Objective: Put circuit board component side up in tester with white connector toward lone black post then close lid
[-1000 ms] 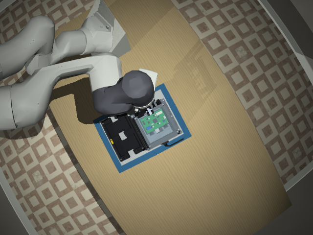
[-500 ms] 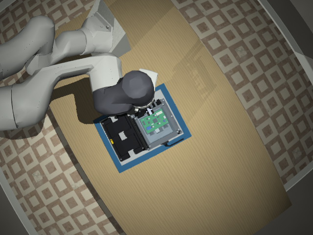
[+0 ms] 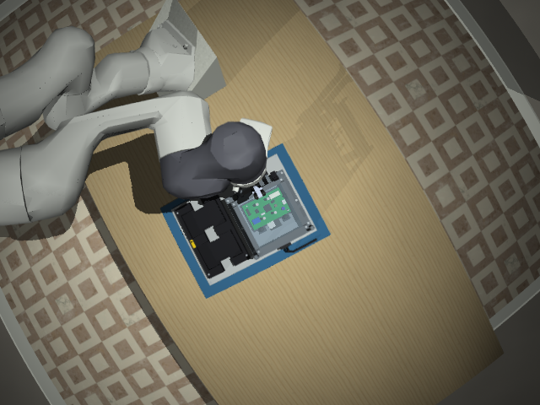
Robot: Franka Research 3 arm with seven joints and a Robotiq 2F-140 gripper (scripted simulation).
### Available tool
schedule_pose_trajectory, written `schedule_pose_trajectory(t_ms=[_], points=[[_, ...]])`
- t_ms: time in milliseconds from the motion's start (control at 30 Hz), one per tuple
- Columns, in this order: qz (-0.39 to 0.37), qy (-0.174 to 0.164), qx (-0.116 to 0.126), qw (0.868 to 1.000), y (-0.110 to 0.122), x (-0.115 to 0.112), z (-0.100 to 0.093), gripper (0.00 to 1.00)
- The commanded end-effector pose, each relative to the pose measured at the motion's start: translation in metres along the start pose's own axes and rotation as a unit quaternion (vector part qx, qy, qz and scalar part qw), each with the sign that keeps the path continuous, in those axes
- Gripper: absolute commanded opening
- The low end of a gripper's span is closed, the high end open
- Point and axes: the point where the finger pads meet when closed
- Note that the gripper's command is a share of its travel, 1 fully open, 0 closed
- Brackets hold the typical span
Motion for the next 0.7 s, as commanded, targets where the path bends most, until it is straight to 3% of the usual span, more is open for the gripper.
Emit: schedule_pose_trajectory(t_ms=[0,567,600,667], points=[[0.002,0.001,0.001,1.0,0.0009,-0.0016,0.0072,0.0],[0.002,0.001,0.001,1.0,0.0009,-0.0016,0.0075,0.0],[0.002,0.001,0.001,1.0,0.0009,-0.0016,0.0075,0.3],[0.002,0.001,0.001,1.0,0.0009,-0.0016,0.0075,0.3]])
Point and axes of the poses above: the point where the finger pads meet when closed, its own z axis out along the fingers, its own y axis across the jaws, x = y × z, and after that the axes turned 10 degrees about -z, right-handed
